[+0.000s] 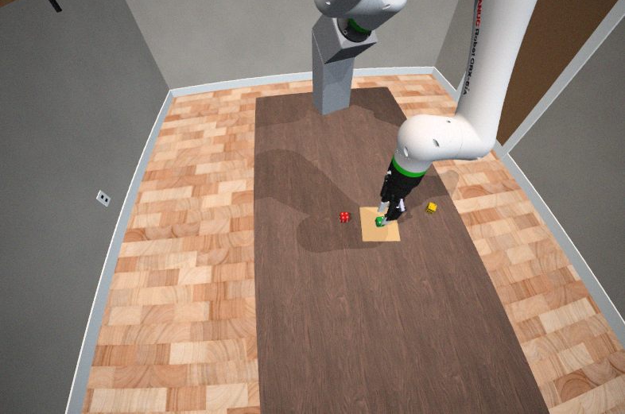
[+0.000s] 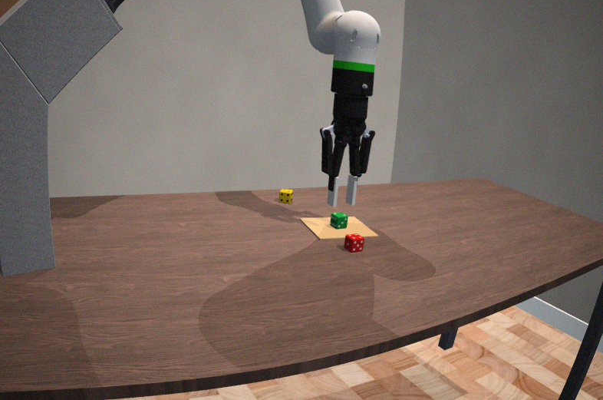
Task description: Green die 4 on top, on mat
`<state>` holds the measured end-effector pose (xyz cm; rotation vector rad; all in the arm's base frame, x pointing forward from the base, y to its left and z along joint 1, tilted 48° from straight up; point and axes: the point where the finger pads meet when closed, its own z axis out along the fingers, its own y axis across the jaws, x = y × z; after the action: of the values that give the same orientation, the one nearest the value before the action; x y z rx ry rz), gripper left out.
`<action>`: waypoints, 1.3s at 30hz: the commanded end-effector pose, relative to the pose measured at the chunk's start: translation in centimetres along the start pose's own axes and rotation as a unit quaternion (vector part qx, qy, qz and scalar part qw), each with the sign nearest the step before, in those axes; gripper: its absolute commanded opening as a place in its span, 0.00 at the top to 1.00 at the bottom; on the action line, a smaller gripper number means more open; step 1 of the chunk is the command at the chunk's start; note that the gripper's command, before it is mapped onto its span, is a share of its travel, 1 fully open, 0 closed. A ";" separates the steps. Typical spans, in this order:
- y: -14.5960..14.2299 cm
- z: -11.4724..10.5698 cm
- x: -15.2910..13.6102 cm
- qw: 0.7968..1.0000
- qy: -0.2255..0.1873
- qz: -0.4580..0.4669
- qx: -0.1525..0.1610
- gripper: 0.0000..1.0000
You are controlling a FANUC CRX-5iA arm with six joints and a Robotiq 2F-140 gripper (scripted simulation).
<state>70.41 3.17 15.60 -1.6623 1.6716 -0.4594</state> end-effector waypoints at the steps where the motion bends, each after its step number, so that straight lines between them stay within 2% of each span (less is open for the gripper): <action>1: 0.0 0.3 0.0 1.000 0.000 0.000 0.000 0.65; 14: 0.0 1.4 0.0 1.000 0.000 0.000 0.000 0.65; 39: 0.0 1.5 0.0 1.000 0.000 0.000 0.000 0.65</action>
<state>71.43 3.53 14.59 -1.6624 1.6716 -0.4592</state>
